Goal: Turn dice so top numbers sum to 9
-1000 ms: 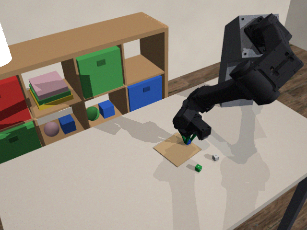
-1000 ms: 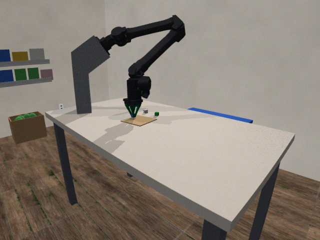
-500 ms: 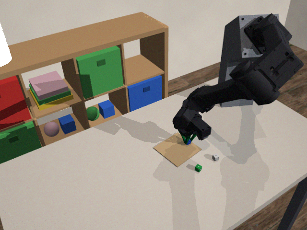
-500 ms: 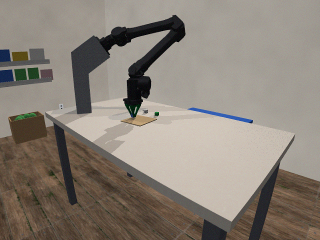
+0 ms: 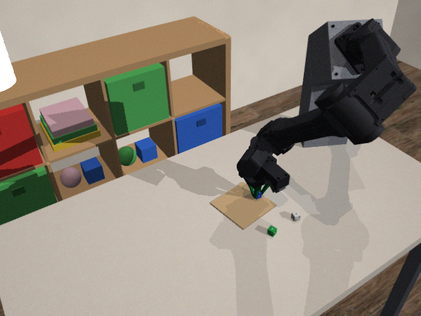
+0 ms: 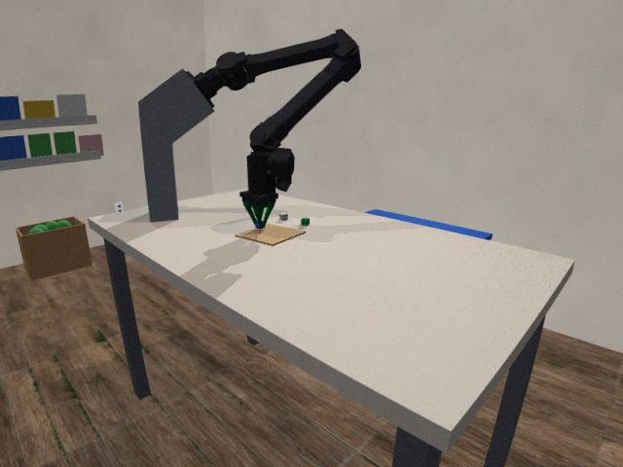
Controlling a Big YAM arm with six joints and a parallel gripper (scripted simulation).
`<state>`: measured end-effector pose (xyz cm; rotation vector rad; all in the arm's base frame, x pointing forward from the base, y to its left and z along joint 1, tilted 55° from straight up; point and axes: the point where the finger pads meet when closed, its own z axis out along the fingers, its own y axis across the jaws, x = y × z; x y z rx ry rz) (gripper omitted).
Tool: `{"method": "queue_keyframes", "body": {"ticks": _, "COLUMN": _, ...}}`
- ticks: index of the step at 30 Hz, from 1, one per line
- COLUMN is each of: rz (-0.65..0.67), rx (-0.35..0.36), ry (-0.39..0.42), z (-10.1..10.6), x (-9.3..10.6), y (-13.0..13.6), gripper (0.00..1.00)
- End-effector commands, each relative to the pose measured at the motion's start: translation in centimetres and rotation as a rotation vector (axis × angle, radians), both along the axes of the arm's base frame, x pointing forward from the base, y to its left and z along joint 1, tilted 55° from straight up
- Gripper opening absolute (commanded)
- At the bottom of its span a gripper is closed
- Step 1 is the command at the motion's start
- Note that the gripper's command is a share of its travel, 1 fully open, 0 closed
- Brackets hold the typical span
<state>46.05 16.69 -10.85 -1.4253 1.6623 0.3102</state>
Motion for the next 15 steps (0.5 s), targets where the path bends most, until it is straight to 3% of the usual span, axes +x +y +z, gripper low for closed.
{"method": "queue_keyframes", "body": {"ticks": 1, "rz": 0.007, "rx": -0.001, "ry": 0.036, "z": -0.93, "x": -1.95, "y": 0.36, "gripper": 0.15}}
{"method": "queue_keyframes", "body": {"ticks": 15, "rz": 0.007, "rx": 0.0, "ry": 0.029, "z": -0.73, "x": -1.63, "y": 0.4, "gripper": 0.15}}
